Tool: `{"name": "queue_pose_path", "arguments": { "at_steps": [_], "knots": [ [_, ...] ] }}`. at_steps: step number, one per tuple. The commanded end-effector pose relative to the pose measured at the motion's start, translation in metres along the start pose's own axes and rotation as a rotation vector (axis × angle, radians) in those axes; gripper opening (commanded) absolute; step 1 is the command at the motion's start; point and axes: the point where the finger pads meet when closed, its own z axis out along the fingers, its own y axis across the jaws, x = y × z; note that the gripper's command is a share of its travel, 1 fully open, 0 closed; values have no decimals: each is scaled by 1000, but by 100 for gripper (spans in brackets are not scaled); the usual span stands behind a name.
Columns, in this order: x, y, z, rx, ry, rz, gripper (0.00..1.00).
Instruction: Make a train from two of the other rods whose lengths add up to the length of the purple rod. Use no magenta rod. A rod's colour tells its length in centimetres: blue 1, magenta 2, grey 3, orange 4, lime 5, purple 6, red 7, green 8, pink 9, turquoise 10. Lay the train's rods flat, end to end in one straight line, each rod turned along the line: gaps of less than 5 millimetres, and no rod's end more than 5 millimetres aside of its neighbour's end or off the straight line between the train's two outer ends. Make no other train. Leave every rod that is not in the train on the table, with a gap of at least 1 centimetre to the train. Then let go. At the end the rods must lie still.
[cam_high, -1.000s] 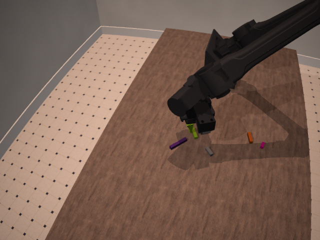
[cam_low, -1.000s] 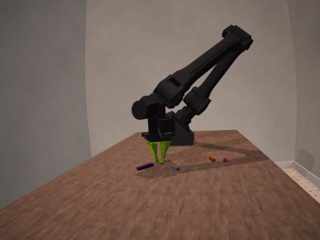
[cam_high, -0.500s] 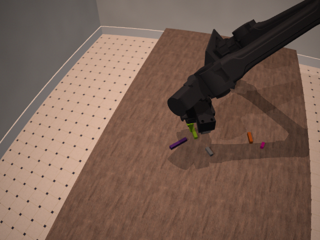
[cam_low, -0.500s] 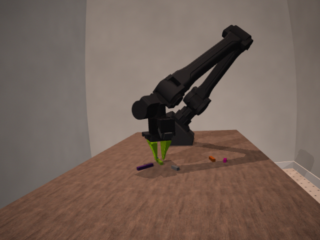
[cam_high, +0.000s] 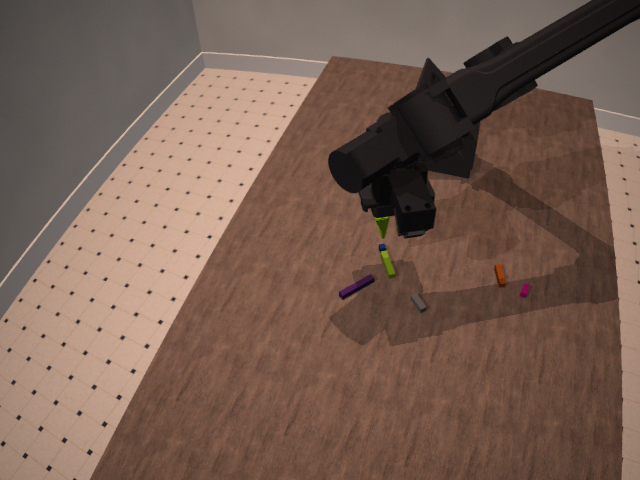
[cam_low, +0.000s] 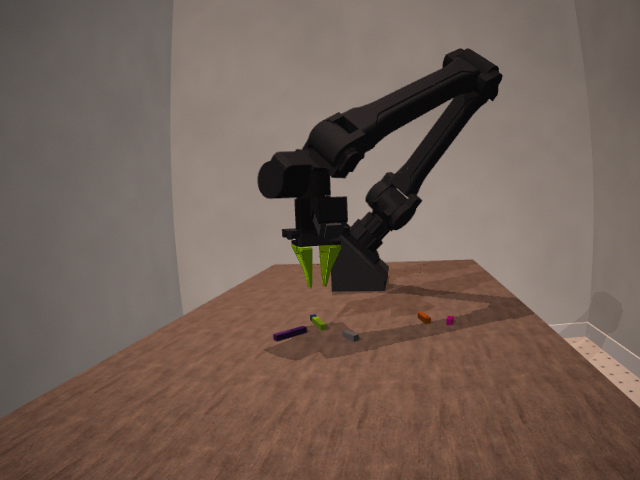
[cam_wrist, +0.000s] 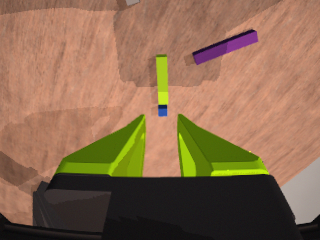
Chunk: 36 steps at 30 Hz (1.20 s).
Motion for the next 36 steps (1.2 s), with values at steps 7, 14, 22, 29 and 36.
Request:
{"name": "queue_pose_path", "arguments": {
  "at_steps": [7, 14, 22, 29, 36],
  "knots": [
    [-16, -12, -41, 18, -24, -50, 24],
    [-16, -7, -36, 10, -14, -58, 100],
    [-16, -7, -36, 10, -14, -58, 100],
    [-16, -7, -36, 10, -14, -58, 100],
    [-16, -7, -36, 10, -14, -58, 100]
  ]
}}
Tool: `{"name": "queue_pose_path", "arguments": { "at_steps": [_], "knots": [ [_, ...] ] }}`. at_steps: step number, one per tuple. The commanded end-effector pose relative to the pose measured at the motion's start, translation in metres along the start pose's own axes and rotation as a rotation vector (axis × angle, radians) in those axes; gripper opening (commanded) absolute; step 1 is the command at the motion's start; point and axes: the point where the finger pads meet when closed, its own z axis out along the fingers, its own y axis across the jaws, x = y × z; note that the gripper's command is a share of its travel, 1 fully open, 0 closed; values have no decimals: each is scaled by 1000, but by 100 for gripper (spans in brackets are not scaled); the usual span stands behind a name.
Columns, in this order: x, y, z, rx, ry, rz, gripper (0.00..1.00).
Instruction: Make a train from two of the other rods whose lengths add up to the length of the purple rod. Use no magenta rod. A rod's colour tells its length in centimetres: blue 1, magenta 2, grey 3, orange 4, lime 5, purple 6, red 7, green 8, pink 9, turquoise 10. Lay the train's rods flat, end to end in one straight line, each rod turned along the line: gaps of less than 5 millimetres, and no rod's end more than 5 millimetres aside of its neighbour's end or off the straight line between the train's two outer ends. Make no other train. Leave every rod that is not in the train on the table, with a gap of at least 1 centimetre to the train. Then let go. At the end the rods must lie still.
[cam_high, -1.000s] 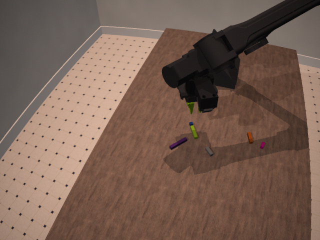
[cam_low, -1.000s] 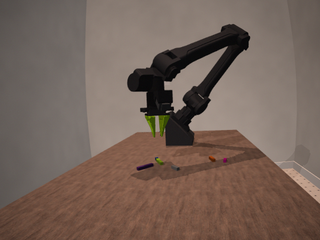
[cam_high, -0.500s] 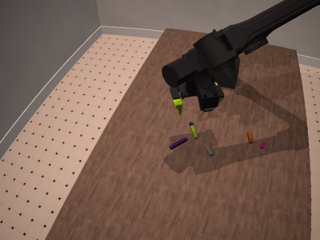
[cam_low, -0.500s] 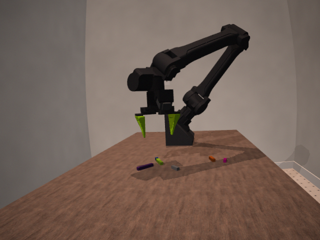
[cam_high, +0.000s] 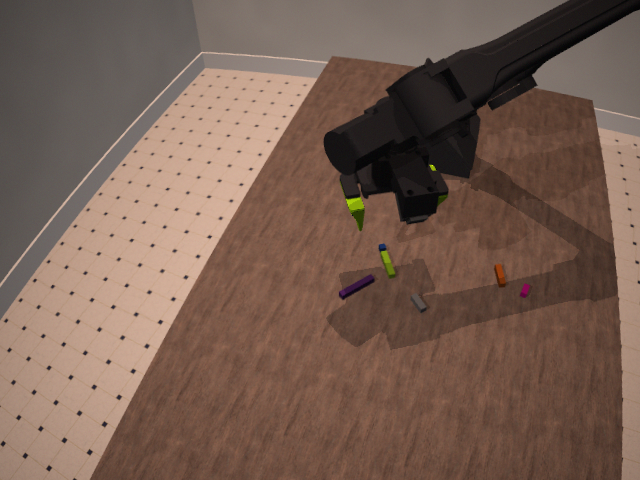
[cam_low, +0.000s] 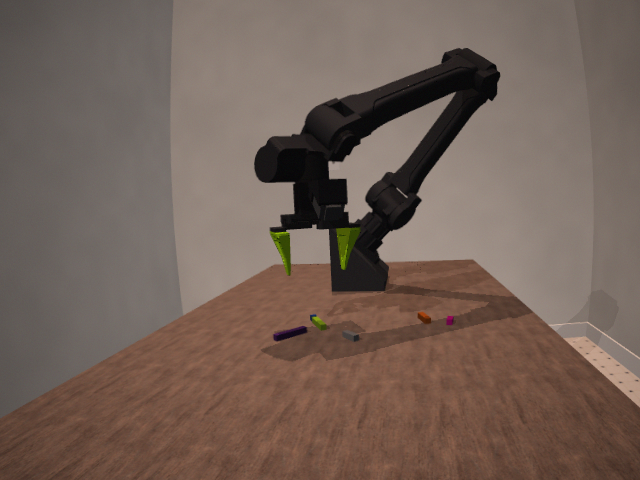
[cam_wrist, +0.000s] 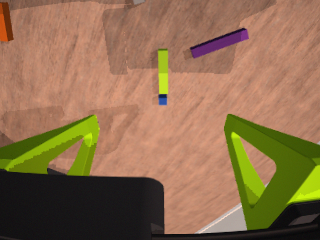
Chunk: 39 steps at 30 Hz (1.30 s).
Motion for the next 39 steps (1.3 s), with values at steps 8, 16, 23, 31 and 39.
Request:
{"name": "queue_pose_path", "arguments": {
  "at_steps": [8, 16, 23, 31, 39],
  "knots": [
    [-15, -5, -5, 15, -5, -2, 100],
    [-3, 0, 15, 0, 4, 244, 100],
    [-3, 2, 21, -1, 4, 387, 100],
    [-4, 3, 24, 1, 2, 488, 100],
    [-4, 3, 24, 1, 2, 488, 100]
  ]
}}
